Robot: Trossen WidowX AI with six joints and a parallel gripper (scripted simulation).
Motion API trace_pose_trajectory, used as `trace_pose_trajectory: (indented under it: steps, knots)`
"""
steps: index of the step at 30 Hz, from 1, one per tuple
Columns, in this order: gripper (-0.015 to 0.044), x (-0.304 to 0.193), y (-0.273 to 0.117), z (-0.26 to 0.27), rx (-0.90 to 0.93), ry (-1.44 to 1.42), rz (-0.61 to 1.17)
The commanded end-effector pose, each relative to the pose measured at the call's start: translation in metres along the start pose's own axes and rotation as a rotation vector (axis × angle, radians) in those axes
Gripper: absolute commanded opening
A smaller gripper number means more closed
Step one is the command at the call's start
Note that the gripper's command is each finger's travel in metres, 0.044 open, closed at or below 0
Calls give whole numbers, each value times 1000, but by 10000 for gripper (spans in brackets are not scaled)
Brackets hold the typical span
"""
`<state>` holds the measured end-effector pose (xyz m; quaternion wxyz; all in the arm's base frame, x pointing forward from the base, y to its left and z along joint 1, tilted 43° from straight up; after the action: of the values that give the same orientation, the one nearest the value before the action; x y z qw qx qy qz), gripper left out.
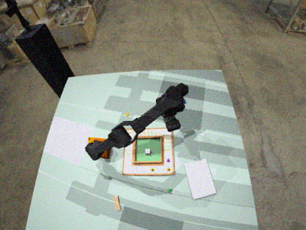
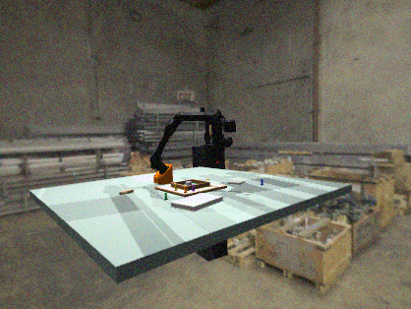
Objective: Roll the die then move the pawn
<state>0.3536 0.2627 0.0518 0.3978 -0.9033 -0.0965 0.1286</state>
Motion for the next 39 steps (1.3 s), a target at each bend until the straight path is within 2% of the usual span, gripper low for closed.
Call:
trace_pose_trajectory:
  steps: [1,39]
  knots:
    - [0,-7,-1,5,5,3,3]
    - [0,-119,30,49,16,-3,5]
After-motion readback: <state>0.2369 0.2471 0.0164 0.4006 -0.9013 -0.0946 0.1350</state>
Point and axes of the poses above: the point midway between the two fingers, 35 mm back from their tips, its own y axis out along the fingers, its own z axis across the jaws, x = y × z, the point moved 9 cm from there along -y, back along the fingers, and after that the axes turned 7 degrees about y, right-handed, at the moved point
